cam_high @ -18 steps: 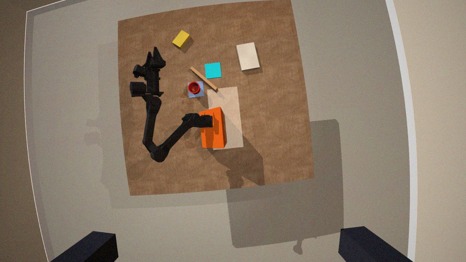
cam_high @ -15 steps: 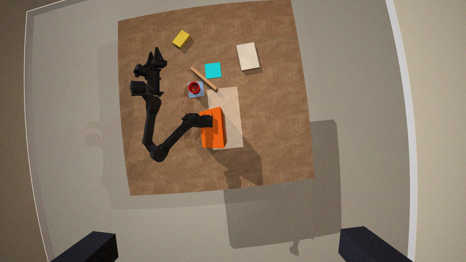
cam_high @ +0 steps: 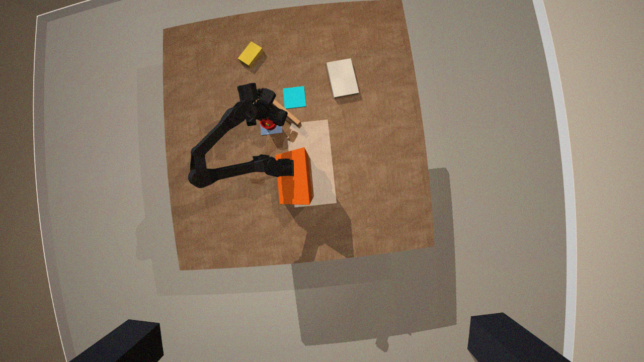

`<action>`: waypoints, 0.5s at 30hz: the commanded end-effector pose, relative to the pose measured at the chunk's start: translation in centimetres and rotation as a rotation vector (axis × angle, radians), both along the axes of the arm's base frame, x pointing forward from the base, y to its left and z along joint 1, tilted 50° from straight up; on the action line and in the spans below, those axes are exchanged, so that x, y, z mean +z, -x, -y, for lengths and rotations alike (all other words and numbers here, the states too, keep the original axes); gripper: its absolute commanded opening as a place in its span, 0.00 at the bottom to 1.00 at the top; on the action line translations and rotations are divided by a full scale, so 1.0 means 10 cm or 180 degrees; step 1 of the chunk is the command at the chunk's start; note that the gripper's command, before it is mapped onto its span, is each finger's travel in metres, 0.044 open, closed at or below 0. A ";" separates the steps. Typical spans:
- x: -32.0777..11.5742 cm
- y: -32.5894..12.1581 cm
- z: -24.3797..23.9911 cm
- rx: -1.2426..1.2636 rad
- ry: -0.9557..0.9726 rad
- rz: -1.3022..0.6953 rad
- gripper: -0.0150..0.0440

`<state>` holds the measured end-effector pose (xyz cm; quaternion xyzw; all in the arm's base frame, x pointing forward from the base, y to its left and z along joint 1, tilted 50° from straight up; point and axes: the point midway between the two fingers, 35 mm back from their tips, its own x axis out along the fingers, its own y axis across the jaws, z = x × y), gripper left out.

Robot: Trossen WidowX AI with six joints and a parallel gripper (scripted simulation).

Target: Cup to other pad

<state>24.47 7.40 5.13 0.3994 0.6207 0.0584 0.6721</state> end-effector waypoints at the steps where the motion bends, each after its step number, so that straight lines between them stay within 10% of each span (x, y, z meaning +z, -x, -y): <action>1: -0.18 0.56 -0.22 -0.0432 -0.0761 -0.1653 0.50; 15: -0.15 0.54 -0.28 -0.0482 -0.0825 -0.1804 0.50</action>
